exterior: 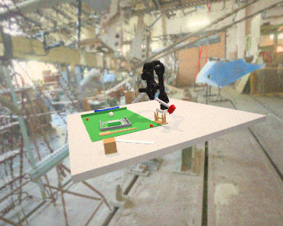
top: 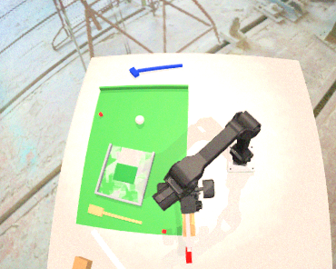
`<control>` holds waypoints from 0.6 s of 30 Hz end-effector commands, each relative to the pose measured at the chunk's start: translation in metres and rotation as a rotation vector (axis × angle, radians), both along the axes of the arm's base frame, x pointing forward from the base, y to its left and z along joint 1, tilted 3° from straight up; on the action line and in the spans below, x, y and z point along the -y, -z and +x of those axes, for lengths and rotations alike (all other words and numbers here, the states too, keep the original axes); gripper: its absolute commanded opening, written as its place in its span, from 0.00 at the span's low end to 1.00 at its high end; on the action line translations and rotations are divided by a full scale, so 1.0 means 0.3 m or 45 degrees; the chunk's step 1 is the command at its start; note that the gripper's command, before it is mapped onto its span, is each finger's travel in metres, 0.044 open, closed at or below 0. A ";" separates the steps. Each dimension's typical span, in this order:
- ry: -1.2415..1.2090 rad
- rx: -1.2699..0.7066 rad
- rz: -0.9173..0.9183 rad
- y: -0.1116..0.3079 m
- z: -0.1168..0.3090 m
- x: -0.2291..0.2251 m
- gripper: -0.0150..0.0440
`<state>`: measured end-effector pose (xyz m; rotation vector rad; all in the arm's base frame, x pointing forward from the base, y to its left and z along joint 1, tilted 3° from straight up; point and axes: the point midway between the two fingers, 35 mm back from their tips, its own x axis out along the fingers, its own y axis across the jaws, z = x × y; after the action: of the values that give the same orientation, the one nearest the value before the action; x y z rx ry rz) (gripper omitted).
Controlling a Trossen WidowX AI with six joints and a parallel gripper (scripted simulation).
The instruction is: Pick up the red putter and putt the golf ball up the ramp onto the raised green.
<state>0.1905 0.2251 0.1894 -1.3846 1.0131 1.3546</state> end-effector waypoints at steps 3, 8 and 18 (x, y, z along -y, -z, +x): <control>0.120 -0.003 0.001 0.009 0.056 0.043 0.25; 0.260 -0.004 0.007 0.012 0.118 0.101 0.25; 0.509 -0.010 0.014 0.018 0.220 0.231 0.25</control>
<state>0.2499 0.1645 0.1844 -1.1345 1.1941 1.0946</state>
